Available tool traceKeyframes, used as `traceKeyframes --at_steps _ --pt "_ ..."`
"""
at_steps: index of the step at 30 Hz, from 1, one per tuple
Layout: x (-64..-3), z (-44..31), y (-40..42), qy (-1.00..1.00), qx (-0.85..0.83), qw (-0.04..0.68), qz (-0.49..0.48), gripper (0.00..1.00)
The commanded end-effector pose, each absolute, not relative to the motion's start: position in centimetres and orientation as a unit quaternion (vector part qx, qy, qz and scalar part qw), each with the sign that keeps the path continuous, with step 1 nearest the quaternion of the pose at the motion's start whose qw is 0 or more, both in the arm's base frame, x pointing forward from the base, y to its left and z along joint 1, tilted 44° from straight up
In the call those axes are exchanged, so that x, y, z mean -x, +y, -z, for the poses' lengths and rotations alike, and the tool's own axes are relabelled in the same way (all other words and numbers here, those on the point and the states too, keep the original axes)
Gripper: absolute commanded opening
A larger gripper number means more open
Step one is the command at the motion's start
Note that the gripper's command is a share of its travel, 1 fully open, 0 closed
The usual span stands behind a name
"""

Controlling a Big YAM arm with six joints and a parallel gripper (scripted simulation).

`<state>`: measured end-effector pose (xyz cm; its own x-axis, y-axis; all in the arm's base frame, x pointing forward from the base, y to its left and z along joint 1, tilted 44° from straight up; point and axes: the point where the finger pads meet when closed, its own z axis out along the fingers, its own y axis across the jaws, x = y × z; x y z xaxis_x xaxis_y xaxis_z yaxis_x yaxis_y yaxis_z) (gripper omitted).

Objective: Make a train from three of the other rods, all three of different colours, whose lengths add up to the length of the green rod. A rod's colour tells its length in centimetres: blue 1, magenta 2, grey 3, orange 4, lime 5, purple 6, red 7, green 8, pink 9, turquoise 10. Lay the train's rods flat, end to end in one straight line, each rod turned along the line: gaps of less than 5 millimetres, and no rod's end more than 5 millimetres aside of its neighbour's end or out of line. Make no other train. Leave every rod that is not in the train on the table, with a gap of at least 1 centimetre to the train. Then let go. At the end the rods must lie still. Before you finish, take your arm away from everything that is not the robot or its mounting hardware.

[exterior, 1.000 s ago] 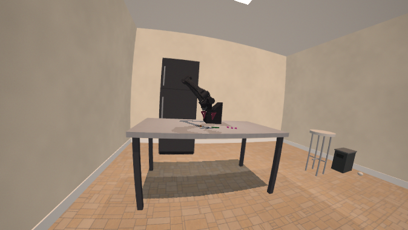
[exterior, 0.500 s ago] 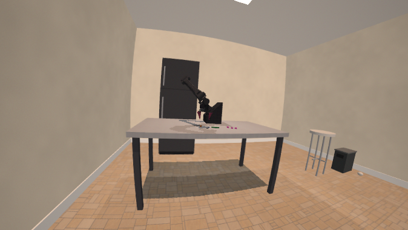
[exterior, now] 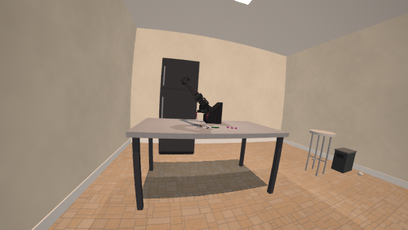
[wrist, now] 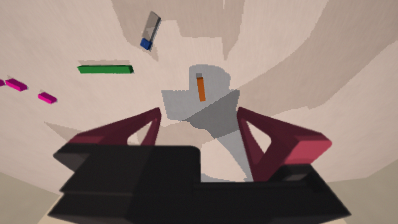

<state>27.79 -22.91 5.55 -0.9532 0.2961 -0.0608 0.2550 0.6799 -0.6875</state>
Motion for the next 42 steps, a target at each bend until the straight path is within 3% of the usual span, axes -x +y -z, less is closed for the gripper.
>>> traceKeyframes --at_steps 1,2,3,42 --pt "-27.8 -6.6 -23.5 -0.922 0.098 0.035 -0.372 1.0" --pt "-28.8 -7.4 -23.9 -0.921 0.101 0.026 -0.374 1.0" --pt "-29.4 -7.4 -23.6 -0.922 0.095 0.024 -0.374 0.23" --pt "-28.7 -6.5 -23.2 -0.924 0.088 0.037 -0.371 0.23"
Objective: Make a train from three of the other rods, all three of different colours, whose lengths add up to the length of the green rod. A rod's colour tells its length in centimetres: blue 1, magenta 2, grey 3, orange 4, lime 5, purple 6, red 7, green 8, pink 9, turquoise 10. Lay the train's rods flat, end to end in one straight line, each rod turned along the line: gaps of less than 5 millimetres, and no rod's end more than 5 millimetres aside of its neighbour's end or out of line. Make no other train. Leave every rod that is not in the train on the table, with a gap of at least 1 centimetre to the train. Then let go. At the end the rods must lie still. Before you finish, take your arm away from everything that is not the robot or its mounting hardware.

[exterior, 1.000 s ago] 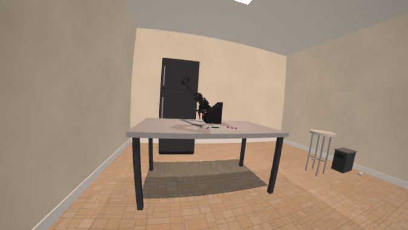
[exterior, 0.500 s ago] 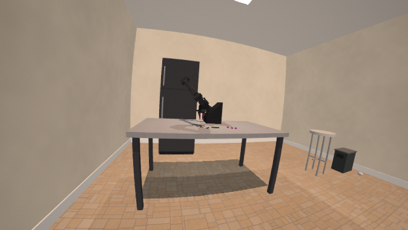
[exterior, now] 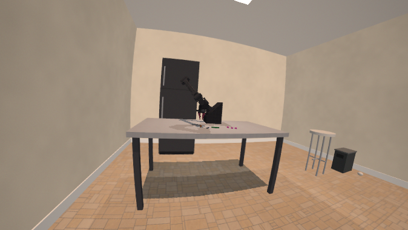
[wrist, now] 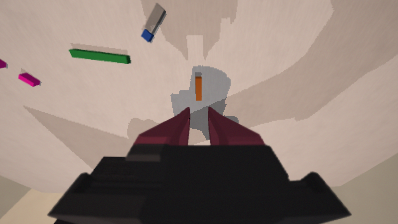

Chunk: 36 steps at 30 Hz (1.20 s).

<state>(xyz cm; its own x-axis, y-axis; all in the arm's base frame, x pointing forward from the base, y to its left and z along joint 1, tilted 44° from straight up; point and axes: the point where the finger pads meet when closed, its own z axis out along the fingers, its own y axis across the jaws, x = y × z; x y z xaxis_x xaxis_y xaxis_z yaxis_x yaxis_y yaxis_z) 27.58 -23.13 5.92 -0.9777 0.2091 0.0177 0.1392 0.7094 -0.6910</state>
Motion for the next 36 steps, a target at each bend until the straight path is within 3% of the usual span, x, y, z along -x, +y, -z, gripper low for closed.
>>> traceKeyframes --at_steps 1,36 --pt "-28.7 -6.4 -23.3 -0.924 0.089 0.037 -0.371 0.23" --pt "-27.0 -3.1 -25.8 -0.924 0.092 0.049 -0.368 0.23"
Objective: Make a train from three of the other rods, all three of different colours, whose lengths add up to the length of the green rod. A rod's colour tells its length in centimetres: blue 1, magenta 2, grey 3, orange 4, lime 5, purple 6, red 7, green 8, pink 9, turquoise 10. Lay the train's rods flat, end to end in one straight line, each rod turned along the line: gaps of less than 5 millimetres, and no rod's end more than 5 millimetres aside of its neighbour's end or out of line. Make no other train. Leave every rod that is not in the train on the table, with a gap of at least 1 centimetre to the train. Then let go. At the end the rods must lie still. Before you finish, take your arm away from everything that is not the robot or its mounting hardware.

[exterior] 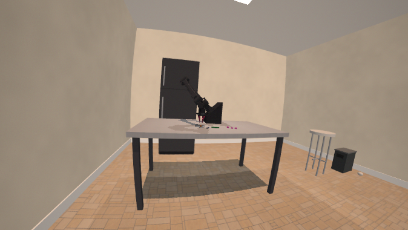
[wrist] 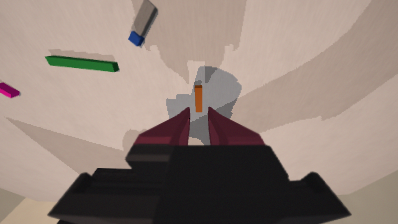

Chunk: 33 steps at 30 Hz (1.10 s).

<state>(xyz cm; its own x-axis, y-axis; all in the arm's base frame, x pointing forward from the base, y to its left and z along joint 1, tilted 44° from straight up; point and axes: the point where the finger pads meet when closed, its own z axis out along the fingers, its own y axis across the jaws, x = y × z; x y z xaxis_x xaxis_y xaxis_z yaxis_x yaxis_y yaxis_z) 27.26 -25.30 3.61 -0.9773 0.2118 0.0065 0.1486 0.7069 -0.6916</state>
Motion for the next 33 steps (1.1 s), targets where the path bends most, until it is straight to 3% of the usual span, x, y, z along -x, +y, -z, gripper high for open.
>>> traceKeyframes --at_steps 1,33 --pt "-26.9 -2.9 -25.9 -0.924 0.092 0.049 -0.368 0.23" --pt "-27.1 -2.4 -27.0 -0.923 0.092 0.045 -0.37 0.23"
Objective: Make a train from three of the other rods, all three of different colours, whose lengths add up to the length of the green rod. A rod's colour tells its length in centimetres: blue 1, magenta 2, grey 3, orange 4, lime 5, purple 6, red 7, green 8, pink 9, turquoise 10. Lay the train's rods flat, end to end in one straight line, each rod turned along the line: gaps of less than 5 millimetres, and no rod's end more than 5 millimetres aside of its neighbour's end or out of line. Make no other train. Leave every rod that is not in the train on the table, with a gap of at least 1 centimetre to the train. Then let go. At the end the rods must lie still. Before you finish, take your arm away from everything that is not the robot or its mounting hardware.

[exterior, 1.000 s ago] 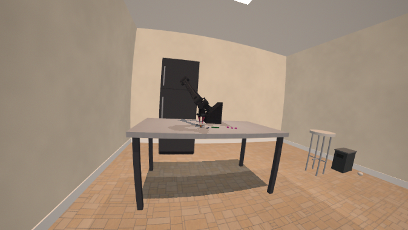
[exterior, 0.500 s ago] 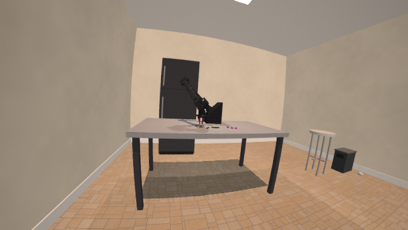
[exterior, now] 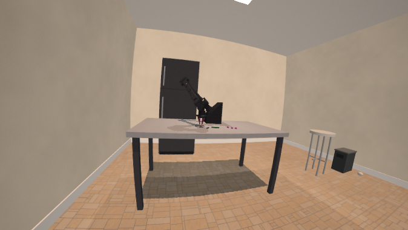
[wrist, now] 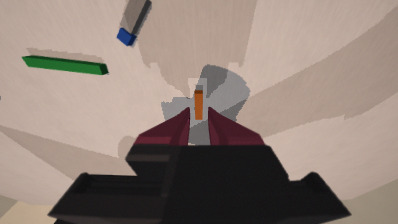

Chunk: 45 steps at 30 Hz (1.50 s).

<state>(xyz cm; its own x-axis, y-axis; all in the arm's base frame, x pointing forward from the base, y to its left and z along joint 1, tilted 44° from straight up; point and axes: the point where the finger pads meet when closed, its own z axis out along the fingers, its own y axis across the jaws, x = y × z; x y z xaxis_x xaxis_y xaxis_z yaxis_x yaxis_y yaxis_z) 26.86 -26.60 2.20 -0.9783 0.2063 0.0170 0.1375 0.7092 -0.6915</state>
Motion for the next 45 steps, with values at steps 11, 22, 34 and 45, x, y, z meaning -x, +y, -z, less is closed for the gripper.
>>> traceKeyframes --at_steps 11,22,34,45 --pt "-27.15 -2.36 -27.0 -0.923 0.092 0.045 -0.37 0.23" --pt "-27.15 -2.36 -27.0 -0.923 0.092 0.045 -0.37 0.23" --pt "-26.65 -2.44 -26.92 -0.923 0.094 0.043 -0.371 0.23" --pt "-26.68 -3.02 -26.97 -0.922 0.096 0.036 -0.373 0.23"
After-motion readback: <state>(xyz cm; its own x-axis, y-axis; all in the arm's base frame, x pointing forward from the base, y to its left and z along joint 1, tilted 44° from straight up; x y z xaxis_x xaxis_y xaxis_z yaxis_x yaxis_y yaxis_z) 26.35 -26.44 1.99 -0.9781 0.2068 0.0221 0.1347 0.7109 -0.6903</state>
